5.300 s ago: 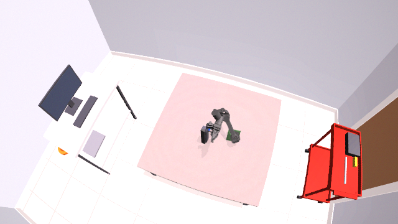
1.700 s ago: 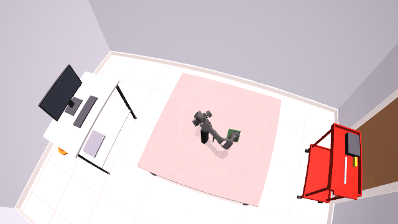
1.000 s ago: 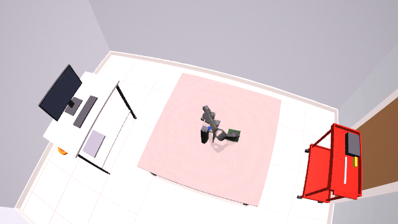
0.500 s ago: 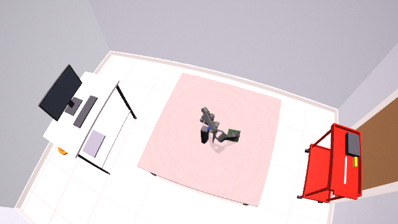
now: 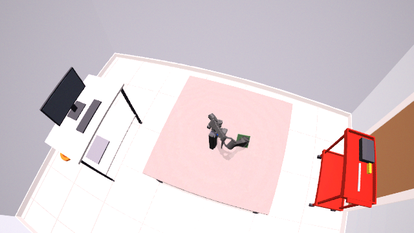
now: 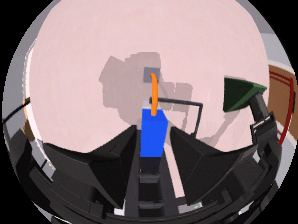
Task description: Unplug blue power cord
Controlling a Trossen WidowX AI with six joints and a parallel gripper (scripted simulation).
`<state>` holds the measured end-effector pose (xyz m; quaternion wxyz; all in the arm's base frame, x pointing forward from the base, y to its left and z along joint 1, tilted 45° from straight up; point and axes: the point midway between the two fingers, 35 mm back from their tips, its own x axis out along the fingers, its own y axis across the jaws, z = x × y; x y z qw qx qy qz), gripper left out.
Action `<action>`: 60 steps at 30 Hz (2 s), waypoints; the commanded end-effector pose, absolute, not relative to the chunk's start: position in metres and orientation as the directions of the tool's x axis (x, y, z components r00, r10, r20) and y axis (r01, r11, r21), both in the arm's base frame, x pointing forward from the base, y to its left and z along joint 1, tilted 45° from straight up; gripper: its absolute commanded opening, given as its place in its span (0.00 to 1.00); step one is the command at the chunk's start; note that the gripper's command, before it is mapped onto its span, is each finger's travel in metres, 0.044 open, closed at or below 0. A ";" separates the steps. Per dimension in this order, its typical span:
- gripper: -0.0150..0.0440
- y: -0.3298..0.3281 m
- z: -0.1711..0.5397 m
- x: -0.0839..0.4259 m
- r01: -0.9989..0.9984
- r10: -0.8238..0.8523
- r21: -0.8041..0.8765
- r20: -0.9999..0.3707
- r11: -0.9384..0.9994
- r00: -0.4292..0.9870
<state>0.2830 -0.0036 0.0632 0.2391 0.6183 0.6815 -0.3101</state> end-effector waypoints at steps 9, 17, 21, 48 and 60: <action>0.53 0.005 0.058 0.282 0.992 0.696 -0.124 -0.709 0.038 -0.115; 0.31 0.003 0.059 0.282 0.991 0.694 -0.125 -0.710 0.043 -0.119; 0.27 0.003 0.059 0.282 0.991 0.694 -0.125 -0.710 0.043 -0.119; 0.25 -0.025 0.033 0.282 0.992 0.691 -0.124 -0.713 0.039 -0.116; 0.43 -0.031 0.030 0.280 0.992 0.689 -0.118 -0.716 0.038 -0.111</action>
